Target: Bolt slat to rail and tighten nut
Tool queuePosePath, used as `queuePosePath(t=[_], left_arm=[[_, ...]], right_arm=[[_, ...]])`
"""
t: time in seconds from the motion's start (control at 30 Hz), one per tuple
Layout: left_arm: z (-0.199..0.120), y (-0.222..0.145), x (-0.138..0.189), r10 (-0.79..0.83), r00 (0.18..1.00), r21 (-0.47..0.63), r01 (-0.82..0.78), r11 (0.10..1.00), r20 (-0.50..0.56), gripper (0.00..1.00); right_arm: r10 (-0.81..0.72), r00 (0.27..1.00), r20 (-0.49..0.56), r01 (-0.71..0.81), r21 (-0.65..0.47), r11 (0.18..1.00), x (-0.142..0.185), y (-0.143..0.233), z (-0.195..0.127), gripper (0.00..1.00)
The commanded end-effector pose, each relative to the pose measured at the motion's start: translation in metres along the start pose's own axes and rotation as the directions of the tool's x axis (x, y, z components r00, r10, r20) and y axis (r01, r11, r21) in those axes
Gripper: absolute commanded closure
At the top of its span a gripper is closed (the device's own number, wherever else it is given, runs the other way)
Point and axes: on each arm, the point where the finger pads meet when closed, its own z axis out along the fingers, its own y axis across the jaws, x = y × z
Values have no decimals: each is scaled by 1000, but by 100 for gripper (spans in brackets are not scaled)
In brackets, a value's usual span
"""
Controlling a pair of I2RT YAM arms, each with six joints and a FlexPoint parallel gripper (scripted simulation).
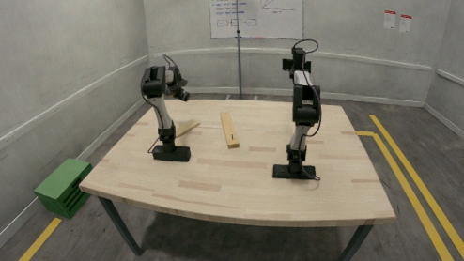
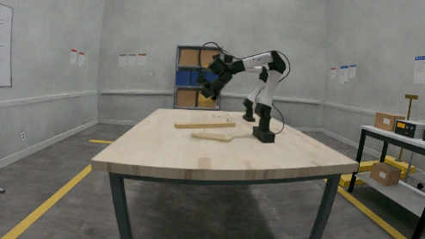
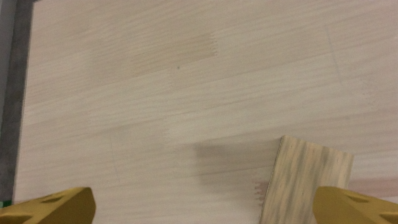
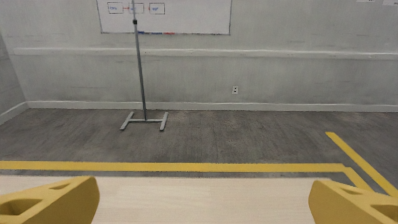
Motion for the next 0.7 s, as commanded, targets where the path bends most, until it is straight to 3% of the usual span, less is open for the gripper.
queuePosePath(t=[0.0,0.67], left_arm=[[8,-3,22,36,996,19,-34,999,-80,0],[19,-24,108,171,921,184,-111,977,-351,0]], right_arm=[[6,1000,20,-6,-3,1000,-6,1,-1,0],[6,1000,20,-6,-3,1000,-6,1,-1,0]])
